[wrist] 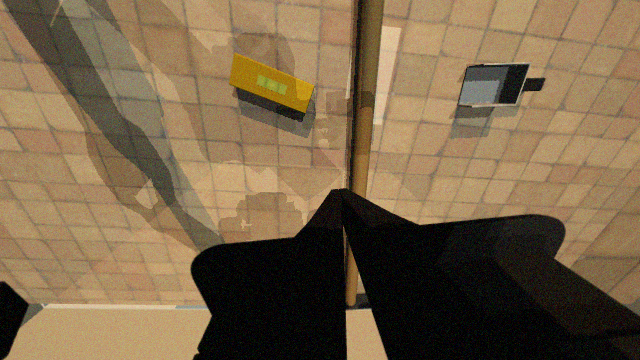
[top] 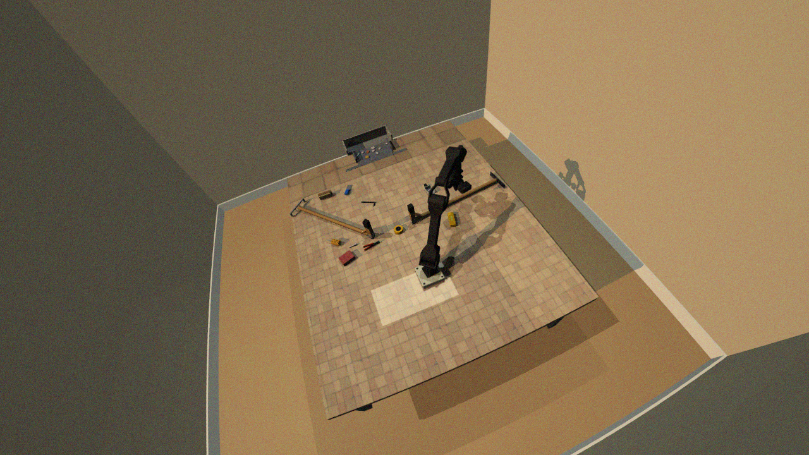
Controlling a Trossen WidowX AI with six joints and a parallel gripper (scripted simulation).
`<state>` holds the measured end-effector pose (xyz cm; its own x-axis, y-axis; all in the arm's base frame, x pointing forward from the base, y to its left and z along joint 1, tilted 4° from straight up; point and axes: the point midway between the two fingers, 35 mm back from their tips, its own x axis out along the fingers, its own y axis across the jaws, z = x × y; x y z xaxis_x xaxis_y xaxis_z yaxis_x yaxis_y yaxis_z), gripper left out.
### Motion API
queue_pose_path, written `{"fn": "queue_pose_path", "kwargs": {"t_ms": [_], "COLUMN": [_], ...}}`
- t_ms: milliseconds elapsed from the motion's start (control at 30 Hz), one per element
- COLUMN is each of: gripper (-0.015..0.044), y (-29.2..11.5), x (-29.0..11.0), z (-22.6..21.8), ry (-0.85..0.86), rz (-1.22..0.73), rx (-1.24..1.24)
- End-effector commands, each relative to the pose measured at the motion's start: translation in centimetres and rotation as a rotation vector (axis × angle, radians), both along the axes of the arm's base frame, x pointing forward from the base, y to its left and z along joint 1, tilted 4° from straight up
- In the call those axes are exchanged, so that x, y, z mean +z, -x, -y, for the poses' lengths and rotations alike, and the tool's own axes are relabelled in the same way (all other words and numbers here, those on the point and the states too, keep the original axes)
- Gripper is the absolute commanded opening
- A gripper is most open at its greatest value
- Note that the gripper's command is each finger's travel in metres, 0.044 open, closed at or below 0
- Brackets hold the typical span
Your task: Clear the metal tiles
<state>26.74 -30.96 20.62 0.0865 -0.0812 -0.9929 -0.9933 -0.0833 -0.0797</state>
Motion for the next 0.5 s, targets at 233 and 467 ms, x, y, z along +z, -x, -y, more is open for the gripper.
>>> {"fn": "queue_pose_path", "kwargs": {"t_ms": [233, 467], "gripper": [0.0000, 0.0000], "y": [0.8, 0.5], "x": [-0.5, -2.0], "z": [0.9, 1.3], "ry": [-0.004, -0.006], "rz": [0.007, 0.005], "rx": [-0.025, -0.029]}}
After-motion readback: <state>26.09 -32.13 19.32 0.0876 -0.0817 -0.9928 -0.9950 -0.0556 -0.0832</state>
